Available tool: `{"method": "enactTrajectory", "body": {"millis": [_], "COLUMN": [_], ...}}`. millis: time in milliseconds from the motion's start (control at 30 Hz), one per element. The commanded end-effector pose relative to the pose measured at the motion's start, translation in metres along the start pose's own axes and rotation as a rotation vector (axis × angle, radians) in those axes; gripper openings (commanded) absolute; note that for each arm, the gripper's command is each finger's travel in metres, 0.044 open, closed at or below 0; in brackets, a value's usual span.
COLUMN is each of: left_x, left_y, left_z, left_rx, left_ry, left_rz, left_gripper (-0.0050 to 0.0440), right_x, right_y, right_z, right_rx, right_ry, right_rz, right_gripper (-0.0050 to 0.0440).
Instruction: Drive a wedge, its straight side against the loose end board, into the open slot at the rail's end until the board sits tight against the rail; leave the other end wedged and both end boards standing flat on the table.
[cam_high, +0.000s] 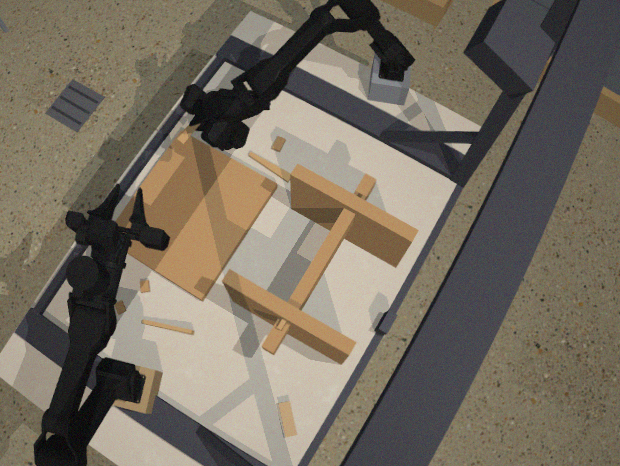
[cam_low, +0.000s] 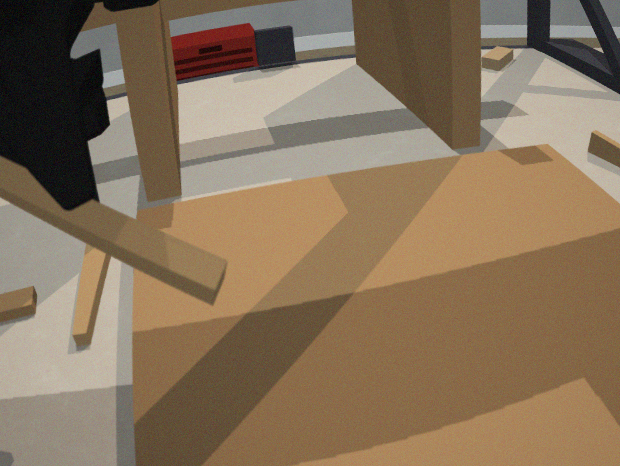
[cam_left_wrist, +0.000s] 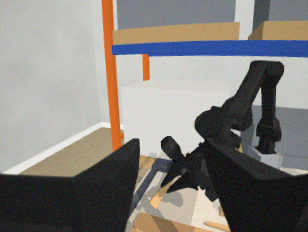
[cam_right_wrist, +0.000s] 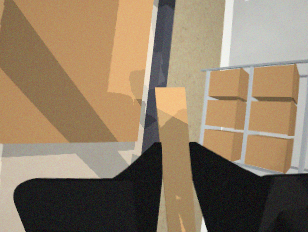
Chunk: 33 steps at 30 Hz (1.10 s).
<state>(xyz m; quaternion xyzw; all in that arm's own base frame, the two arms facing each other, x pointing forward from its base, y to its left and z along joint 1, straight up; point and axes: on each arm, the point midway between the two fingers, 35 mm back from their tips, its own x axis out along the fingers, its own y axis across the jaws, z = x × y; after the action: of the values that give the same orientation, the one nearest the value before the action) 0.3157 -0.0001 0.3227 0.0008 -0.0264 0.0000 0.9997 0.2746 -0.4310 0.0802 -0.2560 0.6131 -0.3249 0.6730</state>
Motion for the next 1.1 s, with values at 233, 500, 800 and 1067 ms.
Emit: {"method": "enactTrajectory", "body": {"millis": [233,500,800,1067], "left_x": [-0.001,-0.001,-0.001,-0.001], "left_y": [0.001,0.001,0.001,0.001], "left_z": [0.004,0.004,0.004,0.004], "left_rx": [-0.002,-0.002,-0.002,-0.002], "left_ry": [-0.012,-0.012,-0.012,-0.012], "left_rz": [0.007,0.007,0.007,0.007], "left_gripper": [0.0201,0.0201,0.0201,0.0201], "right_x": [-0.021,-0.027,-0.035,-0.031], "right_y": [-0.045,-0.062,-0.077,-0.079], "right_z": [0.024,0.039,0.049,0.058], "right_rx": [-0.255,-0.523,-0.72,-0.939], "right_ry": [-0.109,-0.163,-0.194,-0.216], "right_rz": [-0.081,-0.13,-0.187,-0.217], "right_gripper": [0.001,0.001,0.001,0.001]}}
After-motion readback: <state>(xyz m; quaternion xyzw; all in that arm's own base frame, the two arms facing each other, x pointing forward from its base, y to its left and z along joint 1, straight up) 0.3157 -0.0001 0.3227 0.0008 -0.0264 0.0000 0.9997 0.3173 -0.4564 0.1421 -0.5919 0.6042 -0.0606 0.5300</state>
